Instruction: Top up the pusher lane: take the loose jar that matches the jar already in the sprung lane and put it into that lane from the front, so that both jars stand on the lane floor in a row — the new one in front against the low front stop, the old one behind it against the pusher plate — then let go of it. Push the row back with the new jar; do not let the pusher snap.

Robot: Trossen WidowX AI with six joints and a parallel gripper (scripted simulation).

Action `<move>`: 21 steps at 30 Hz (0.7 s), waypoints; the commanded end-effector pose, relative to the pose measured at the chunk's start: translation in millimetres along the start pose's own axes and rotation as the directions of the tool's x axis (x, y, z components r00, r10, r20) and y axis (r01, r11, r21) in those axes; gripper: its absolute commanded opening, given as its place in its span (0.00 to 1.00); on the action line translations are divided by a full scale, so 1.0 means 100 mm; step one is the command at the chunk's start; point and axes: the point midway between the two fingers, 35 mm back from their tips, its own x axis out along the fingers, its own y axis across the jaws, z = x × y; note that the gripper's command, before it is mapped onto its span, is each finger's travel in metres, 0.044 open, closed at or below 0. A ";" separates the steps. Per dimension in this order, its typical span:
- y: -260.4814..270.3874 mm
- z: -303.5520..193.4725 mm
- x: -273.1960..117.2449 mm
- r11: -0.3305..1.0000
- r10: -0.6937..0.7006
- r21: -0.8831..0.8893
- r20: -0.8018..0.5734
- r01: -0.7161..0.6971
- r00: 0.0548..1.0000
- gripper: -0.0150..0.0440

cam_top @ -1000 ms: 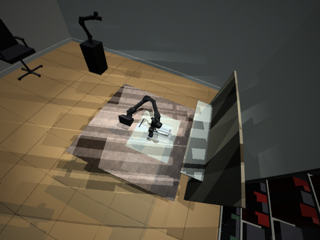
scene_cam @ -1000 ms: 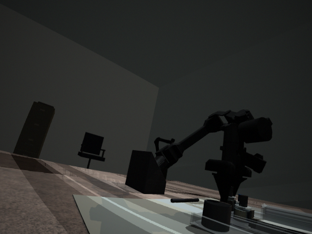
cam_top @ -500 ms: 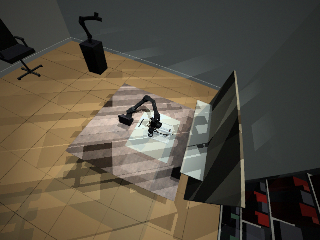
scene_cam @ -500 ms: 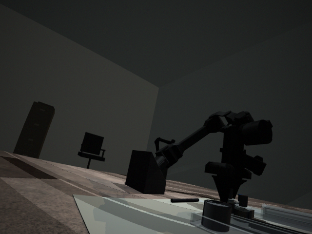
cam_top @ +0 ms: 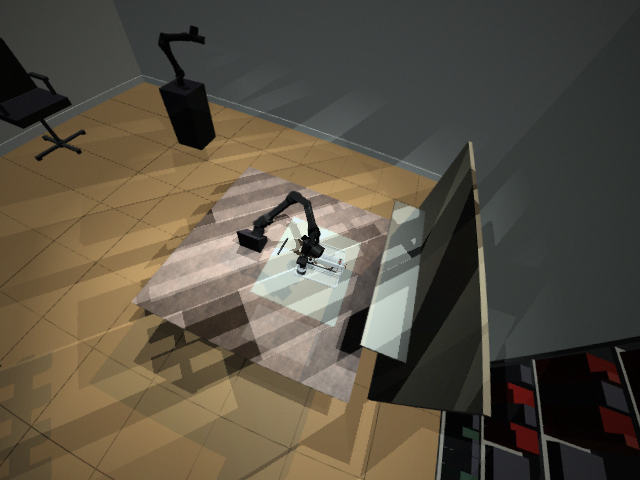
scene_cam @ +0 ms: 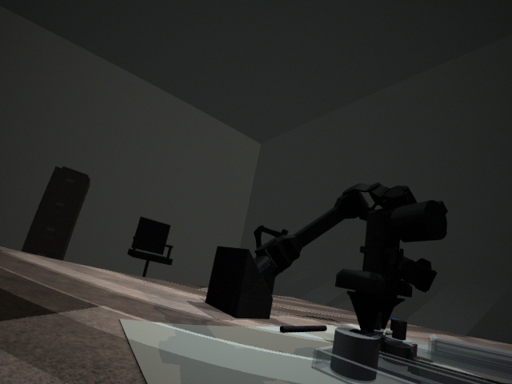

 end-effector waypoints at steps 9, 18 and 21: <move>0.01 0.03 0.04 1.000 0.006 -0.008 0.016 -0.006 1.000 0.25; 0.00 0.02 0.07 1.000 0.006 -0.008 0.016 -0.006 1.000 0.25; 0.00 0.02 0.07 1.000 0.006 -0.008 0.016 -0.006 1.000 0.25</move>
